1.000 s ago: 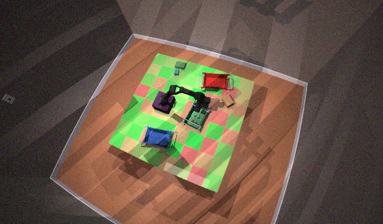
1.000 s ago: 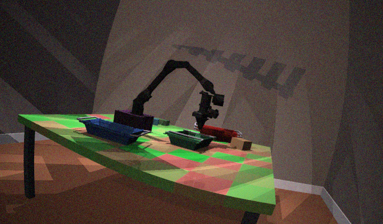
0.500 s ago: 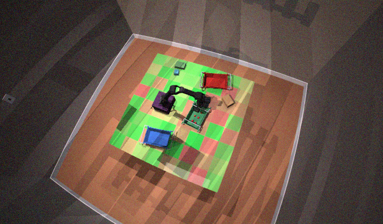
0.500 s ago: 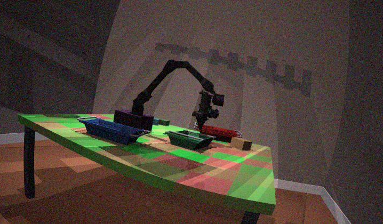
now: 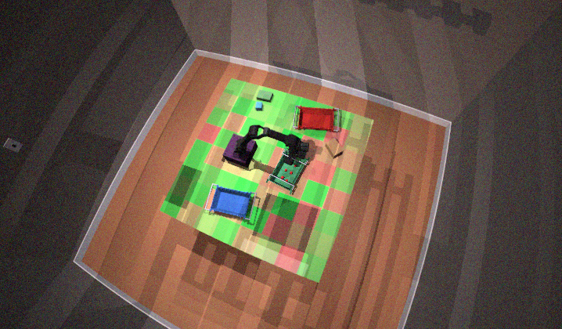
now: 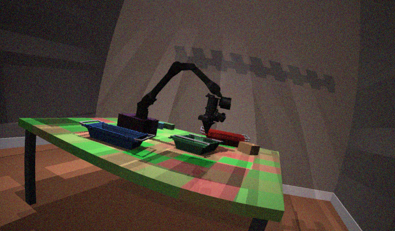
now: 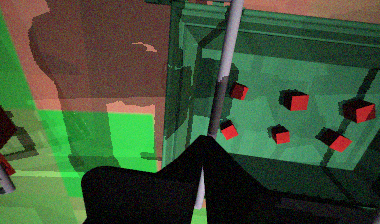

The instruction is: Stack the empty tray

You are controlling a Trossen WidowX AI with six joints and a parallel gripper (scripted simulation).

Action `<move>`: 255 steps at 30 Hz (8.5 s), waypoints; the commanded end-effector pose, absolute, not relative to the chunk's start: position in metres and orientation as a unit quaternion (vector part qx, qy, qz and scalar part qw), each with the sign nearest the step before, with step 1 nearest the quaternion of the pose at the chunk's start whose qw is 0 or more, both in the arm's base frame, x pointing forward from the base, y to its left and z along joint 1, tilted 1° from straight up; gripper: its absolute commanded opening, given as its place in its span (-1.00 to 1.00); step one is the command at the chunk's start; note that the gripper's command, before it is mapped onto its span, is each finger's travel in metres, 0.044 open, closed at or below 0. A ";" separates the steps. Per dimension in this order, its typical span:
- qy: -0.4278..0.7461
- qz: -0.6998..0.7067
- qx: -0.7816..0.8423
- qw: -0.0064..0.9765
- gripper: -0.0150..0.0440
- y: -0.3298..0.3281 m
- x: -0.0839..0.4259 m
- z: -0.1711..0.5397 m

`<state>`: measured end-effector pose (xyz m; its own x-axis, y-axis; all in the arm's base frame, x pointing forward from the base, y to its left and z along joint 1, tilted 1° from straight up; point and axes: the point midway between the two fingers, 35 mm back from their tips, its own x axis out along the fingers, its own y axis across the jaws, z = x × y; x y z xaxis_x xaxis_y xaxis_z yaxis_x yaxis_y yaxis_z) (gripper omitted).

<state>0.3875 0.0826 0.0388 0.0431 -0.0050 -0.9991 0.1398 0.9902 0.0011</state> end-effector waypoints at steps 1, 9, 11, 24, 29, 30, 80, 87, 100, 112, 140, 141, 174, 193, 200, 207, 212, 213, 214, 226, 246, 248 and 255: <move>0.690 -0.050 0.049 0.721 -0.49 0.083 0.388 0.039; 0.690 -0.050 0.049 0.721 -0.49 0.083 0.388 0.039; 0.690 -0.050 0.049 0.721 -0.49 0.083 0.388 0.039; 0.690 -0.050 0.049 0.721 -0.49 0.083 0.388 0.039; 0.690 -0.050 0.049 0.721 -0.49 0.083 0.388 0.039; 0.690 -0.050 0.049 0.721 -0.49 0.083 0.388 0.039; 0.291 -0.636 0.642 0.315 1.00 -0.271 0.184 0.075; 0.083 -0.696 0.705 0.107 1.00 -0.288 0.074 0.048; 0.037 -0.700 0.710 0.061 1.00 -0.287 0.052 0.037; 0.037 -0.700 0.710 0.061 1.00 -0.290 0.053 -0.018; 0.037 -0.700 0.710 0.061 0.40 -0.288 0.053 -0.044; 0.037 -0.700 0.710 0.061 0.35 -0.288 0.053 -0.044; 0.037 -0.700 0.710 0.061 -0.42 -0.288 0.053 -0.043; 0.037 -0.700 0.710 0.061 -0.49 -0.286 0.052 0.037; 0.037 -0.700 0.710 0.061 -0.49 -0.286 0.052 0.037; 0.037 -0.700 0.710 0.061 -0.49 -0.287 0.052 0.039; 0.036 -0.700 0.710 0.061 -0.49 -0.296 0.053 0.054; 0.036 -0.700 0.710 0.061 -0.49 -0.298 0.054 0.058; 0.036 -0.700 0.710 0.061 -0.49 -0.300 0.054 0.062; 0.036 -0.700 0.710 0.062 -0.49 -0.320 0.057 0.112; 0.035 -0.700 0.710 0.062 -0.49 -0.325 0.058 0.135; 0.035 -0.700 0.710 0.062 -0.49 -0.325 0.058 0.135; 0.035 -0.700 0.710 0.062 -0.49 -0.325 0.058 0.135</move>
<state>0.0570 -0.3222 0.1319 0.0113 -0.0225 -0.9997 0.1344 -0.9906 0.0238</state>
